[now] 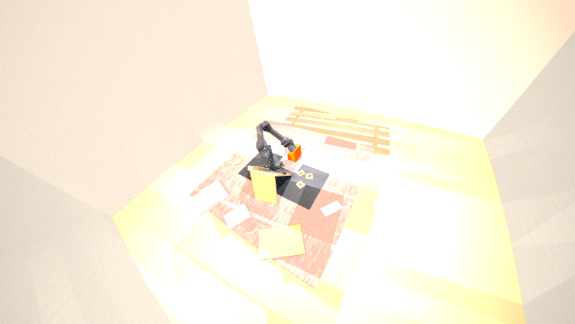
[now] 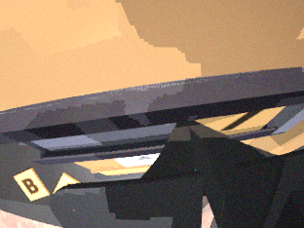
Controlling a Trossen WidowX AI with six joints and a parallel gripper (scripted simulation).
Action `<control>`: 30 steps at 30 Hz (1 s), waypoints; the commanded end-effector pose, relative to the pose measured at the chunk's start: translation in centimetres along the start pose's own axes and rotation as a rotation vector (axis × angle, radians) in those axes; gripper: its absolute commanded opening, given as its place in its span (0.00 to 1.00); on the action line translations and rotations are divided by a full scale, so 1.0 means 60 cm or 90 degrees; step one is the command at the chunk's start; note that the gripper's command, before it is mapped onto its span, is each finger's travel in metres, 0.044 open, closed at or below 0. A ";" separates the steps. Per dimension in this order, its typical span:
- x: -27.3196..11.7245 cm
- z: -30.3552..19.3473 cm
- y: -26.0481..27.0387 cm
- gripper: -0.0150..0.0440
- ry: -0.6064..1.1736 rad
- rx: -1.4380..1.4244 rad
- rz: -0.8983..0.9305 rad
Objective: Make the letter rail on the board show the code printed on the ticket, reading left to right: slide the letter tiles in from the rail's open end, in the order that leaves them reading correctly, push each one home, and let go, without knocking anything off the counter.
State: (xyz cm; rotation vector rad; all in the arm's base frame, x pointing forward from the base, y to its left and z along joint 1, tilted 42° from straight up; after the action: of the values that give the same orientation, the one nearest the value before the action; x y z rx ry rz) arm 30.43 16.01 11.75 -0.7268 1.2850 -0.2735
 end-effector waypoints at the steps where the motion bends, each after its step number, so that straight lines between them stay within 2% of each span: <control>1: -0.002 0.001 -0.005 0.25 -0.003 -0.001 -0.002; 30: -0.003 0.004 -0.020 0.25 -0.003 -0.001 -0.002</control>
State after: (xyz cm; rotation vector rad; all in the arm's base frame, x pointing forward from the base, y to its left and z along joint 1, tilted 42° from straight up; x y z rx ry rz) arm 30.73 15.48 12.33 -0.7296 1.2857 -0.2696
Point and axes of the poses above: the point midway between the two fingers, 35 mm back from their tips, its own x axis out along the fingers, its own y axis across the jaws, z = x × y, the point moved 6 cm from there along -x, back along the fingers, and after that the axes turned 10 degrees about x, right-handed, at the moved point
